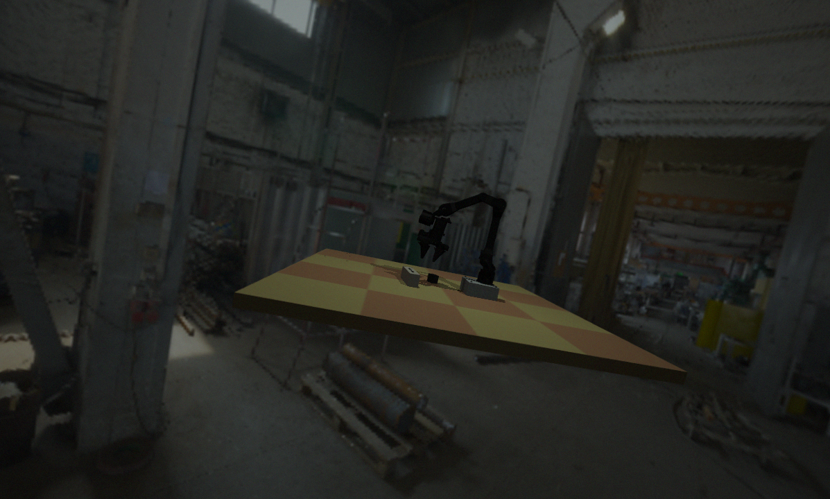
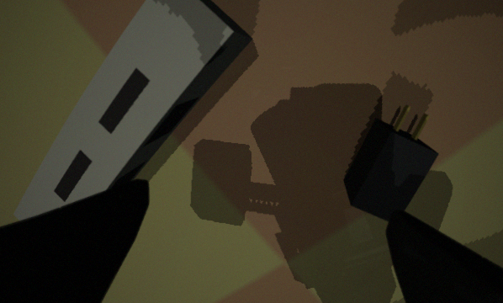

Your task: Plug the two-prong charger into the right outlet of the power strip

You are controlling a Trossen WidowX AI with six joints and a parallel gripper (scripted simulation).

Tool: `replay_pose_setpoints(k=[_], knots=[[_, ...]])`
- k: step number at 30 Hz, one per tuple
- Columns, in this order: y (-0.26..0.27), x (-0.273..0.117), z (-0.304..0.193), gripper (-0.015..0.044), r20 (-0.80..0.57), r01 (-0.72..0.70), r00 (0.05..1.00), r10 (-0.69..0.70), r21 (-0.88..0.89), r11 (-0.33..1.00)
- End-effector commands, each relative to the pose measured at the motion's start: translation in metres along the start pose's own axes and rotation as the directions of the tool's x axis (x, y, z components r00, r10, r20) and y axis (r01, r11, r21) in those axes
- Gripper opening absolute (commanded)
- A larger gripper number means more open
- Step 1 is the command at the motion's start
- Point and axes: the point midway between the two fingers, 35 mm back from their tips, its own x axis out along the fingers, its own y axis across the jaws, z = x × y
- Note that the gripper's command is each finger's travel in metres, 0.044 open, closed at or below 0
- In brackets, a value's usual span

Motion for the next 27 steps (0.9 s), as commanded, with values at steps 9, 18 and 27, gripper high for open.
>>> replay_pose_setpoints(k=[9,18,27], knots=[[-0.057,0.027,-0.006,0.044,-0.128,0.127,0.987,-0.1,0.224,0.966],[-0.064,0.03,-0.006,0.044,-0.143,0.142,0.984,-0.108,0.248,0.958],[-0.067,0.044,-0.006,0.044,-0.143,0.142,0.984,-0.108,0.248,0.958]])
